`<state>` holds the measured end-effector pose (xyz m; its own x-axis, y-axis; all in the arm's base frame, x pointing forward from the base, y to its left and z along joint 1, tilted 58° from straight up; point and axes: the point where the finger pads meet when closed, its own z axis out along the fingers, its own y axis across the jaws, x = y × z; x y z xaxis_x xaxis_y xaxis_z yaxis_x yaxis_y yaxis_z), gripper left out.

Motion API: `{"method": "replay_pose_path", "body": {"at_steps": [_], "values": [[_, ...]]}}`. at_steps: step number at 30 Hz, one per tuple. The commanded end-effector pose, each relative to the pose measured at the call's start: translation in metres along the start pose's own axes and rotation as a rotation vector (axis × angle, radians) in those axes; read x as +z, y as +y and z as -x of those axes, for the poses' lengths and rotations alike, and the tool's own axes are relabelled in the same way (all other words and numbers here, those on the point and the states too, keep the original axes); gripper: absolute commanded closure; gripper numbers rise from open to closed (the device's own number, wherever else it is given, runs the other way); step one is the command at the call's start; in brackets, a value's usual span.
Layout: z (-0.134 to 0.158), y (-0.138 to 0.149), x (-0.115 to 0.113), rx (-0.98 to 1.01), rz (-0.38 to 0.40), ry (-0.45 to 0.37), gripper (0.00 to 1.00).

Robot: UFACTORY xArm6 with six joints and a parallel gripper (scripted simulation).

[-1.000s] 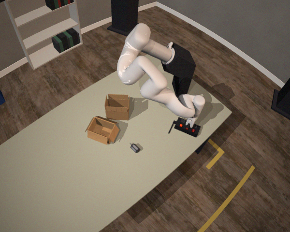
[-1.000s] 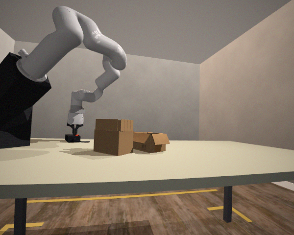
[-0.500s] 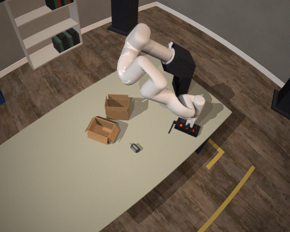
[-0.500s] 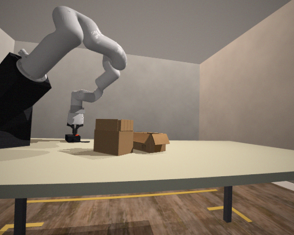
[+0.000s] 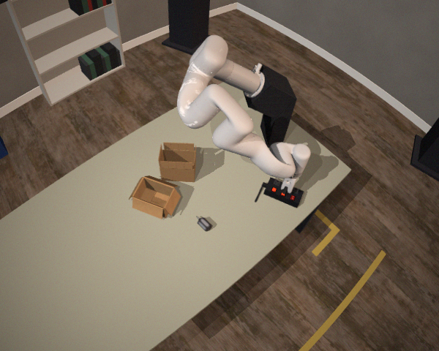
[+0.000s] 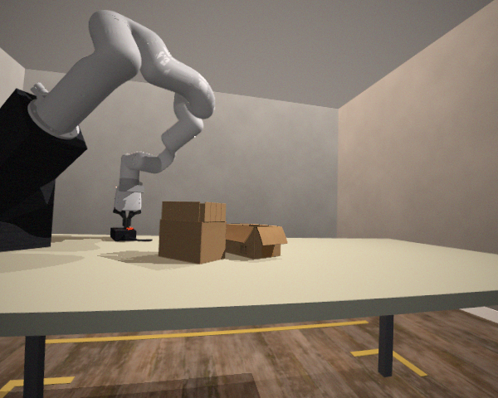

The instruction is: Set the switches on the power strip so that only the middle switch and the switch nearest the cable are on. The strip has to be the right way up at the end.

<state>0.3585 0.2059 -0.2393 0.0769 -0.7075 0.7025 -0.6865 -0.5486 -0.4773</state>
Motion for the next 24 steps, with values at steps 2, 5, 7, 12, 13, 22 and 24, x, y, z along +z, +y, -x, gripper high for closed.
{"method": "replay_pose_path", "body": {"at_steps": [2,5,7,12,13,22,24], "values": [[0.001,-0.001,-0.008,0.0,-0.002,-0.002,1.0],[0.001,-0.001,-0.016,0.0,-0.002,-0.002,1.0],[0.001,-0.001,-0.018,0.0,-0.002,-0.002,1.0],[0.001,-0.001,-0.029,0.0,-0.002,-0.002,1.0],[0.001,-0.001,-0.031,0.0,-0.002,-0.002,1.0],[0.001,-0.001,-0.036,0.0,-0.002,-0.002,1.0],[0.001,-0.001,-0.036,0.0,-0.002,-0.002,1.0]]}}
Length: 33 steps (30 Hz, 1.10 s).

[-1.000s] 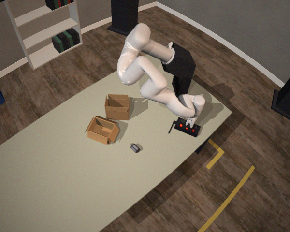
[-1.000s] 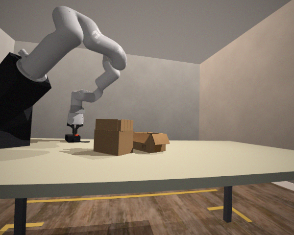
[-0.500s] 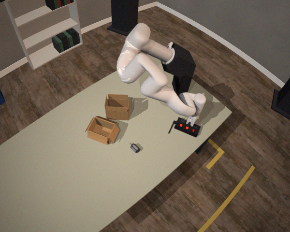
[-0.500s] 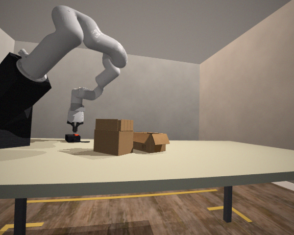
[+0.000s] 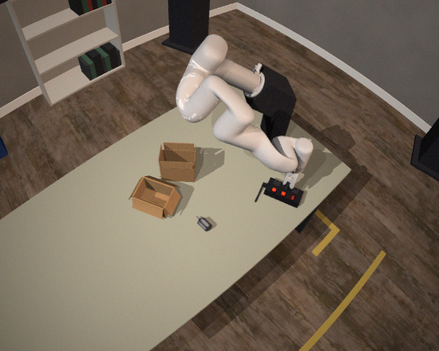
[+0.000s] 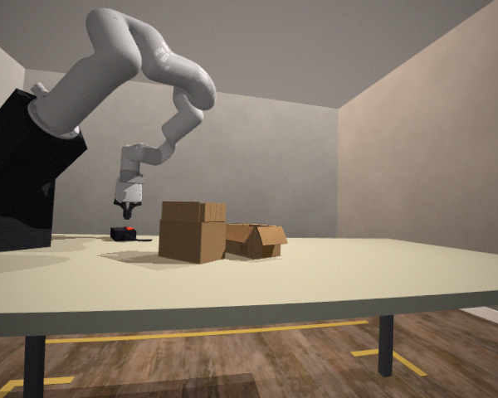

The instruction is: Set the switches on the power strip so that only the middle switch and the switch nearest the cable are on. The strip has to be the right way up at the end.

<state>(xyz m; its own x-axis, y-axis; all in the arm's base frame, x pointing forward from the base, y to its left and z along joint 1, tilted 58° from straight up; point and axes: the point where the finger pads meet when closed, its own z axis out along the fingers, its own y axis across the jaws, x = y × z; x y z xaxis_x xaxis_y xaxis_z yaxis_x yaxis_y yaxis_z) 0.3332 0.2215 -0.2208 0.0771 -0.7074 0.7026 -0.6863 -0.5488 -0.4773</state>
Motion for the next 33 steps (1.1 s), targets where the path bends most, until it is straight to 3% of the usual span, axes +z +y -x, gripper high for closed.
{"method": "replay_pose_path", "body": {"at_steps": [1,13,14,22,33], "values": [[0.001,-0.001,-0.001,0.0,-0.001,-0.002,1.0],[0.001,-0.001,-0.001,0.0,-0.001,-0.002,1.0],[0.001,-0.001,-0.001,0.0,-0.001,-0.002,0.0],[0.001,-0.001,-0.01,0.0,-0.001,-0.002,0.0],[0.001,-0.001,-0.069,0.0,-0.001,-0.002,0.0]]}}
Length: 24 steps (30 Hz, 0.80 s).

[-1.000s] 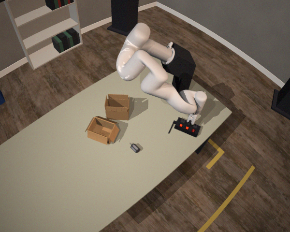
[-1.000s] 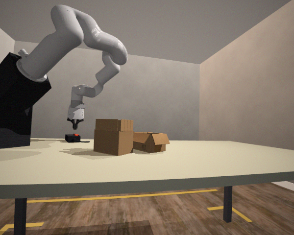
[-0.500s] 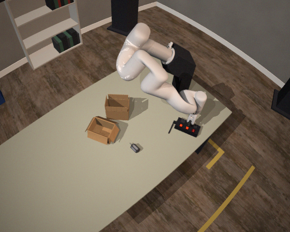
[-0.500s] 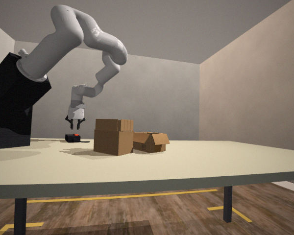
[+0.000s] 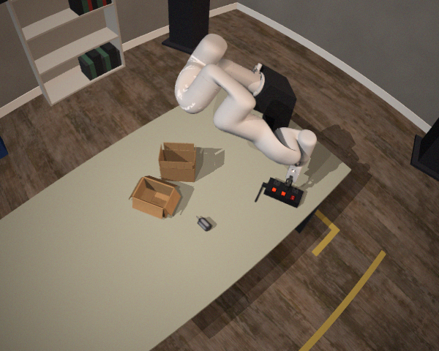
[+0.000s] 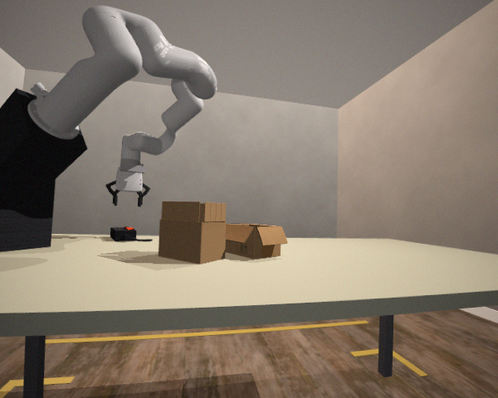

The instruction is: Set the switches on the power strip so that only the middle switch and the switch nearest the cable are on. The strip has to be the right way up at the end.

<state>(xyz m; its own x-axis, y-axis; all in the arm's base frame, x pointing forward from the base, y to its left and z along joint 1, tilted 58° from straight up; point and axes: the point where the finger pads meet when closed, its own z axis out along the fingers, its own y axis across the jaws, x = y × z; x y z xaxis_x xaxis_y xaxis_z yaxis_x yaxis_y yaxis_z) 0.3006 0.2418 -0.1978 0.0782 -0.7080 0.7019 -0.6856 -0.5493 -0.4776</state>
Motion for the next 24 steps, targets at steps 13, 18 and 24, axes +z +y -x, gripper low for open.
{"method": "replay_pose_path", "body": {"at_steps": [13,18,24], "values": [[0.0,-0.001,-0.055,0.0,0.0,0.0,0.0],[0.0,-0.001,-0.055,0.0,0.0,0.0,0.0],[0.0,-0.001,-0.055,0.0,0.0,0.0,0.0]]}}
